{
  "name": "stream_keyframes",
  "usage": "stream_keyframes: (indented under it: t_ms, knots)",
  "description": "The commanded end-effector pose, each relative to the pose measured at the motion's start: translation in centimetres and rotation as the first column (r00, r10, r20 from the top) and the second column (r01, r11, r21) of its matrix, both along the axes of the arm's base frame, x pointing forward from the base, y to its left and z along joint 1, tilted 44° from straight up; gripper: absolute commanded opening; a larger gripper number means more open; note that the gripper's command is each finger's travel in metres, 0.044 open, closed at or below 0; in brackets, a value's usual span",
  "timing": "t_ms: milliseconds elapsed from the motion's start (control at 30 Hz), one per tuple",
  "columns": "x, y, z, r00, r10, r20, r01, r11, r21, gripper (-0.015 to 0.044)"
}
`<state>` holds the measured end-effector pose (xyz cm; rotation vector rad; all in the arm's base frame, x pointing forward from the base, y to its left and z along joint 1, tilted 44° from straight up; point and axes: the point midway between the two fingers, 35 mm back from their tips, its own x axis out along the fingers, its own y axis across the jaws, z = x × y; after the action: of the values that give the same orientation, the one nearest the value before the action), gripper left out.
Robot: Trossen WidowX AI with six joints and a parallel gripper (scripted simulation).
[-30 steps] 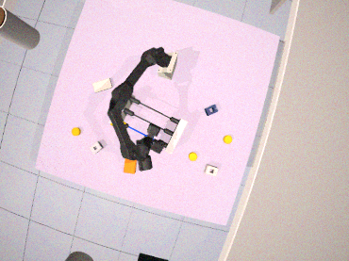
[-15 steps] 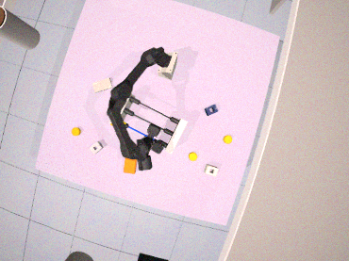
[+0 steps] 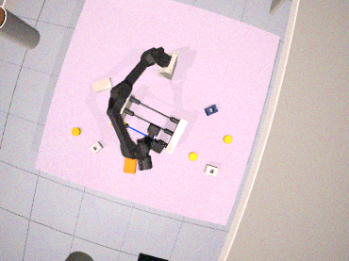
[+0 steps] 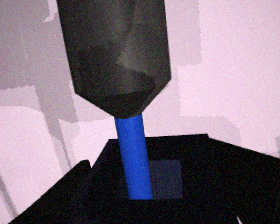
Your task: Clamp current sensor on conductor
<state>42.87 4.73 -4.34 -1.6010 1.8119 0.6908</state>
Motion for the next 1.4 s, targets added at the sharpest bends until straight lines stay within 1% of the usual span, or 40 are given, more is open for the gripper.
stream_keyframes:
  t_ms: [0, 167, 567, 900, 1367]
  knots:
    - [0.02, 0.01, -0.07, 1.0, -0.023, -0.016, 0.023, 1.0, 0.006, 0.0]
    - [-0.32, -0.05, -0.13, 0.996, -0.066, -0.067, 0.067, 0.998, 0.009, 0.0]
    - [-0.31, -0.39, -0.5, 0.995, -0.065, -0.07, 0.065, 0.998, 0.007, 0.0]
    - [-0.43, -0.13, -0.27, 0.995, -0.061, -0.073, 0.061, 0.998, 0.004, 0.0258]
    - [-0.43, -0.13, -0.27, 0.995, -0.061, -0.073, 0.061, 0.998, 0.004, 0.0258]
